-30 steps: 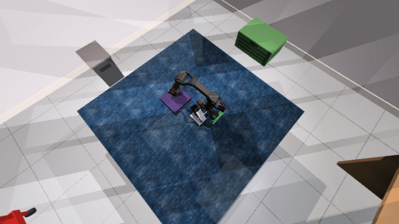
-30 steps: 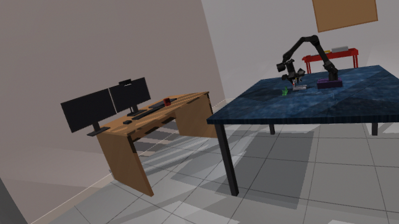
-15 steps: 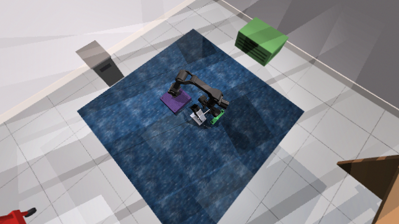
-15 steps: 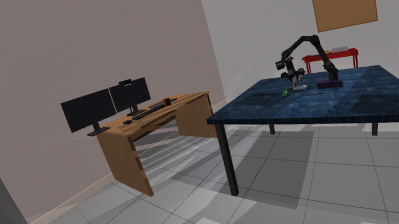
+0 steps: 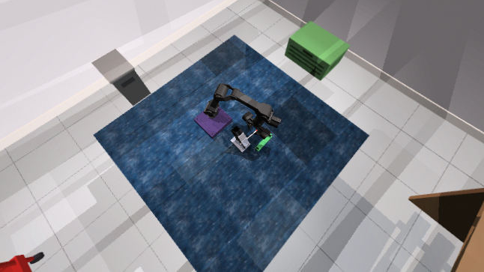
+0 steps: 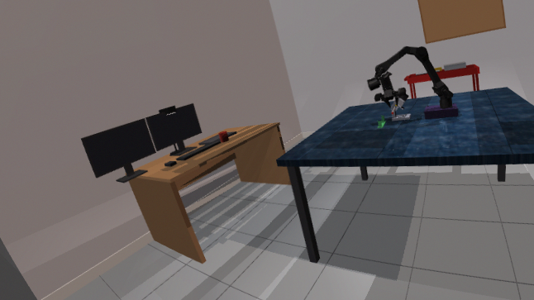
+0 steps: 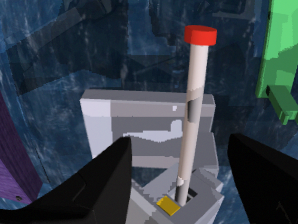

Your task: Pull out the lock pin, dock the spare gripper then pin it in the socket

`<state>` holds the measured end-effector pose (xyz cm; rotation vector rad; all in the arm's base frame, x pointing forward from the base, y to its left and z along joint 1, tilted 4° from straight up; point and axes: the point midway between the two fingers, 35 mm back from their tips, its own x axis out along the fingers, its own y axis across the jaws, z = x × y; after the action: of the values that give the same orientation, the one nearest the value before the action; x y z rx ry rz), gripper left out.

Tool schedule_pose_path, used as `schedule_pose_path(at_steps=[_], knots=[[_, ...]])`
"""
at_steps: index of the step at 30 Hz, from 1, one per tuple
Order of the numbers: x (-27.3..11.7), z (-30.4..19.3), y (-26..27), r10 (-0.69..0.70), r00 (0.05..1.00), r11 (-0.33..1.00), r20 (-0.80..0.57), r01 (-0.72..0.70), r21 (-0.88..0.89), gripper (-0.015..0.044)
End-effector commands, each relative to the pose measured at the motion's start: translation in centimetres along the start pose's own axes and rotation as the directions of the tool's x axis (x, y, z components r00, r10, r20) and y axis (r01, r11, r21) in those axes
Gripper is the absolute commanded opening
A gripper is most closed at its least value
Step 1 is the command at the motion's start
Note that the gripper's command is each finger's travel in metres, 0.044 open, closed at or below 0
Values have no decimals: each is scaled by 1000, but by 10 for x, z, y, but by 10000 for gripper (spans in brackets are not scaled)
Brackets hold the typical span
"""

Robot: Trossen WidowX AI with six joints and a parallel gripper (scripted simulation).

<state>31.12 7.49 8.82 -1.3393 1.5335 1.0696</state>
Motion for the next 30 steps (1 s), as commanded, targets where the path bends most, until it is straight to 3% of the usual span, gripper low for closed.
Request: schedule_pose_path(at_steps=[1,16,25,30], knots=[[-10,5,1,1,1000,1000,1,-1,0,200],[-42,14,3,-10,1000,1000,1,10,-4,200],[-35,10,3,-12,1000,1000,0,12,-4,436],[-35,10,3,-12,1000,1000,0,12,-4,440]])
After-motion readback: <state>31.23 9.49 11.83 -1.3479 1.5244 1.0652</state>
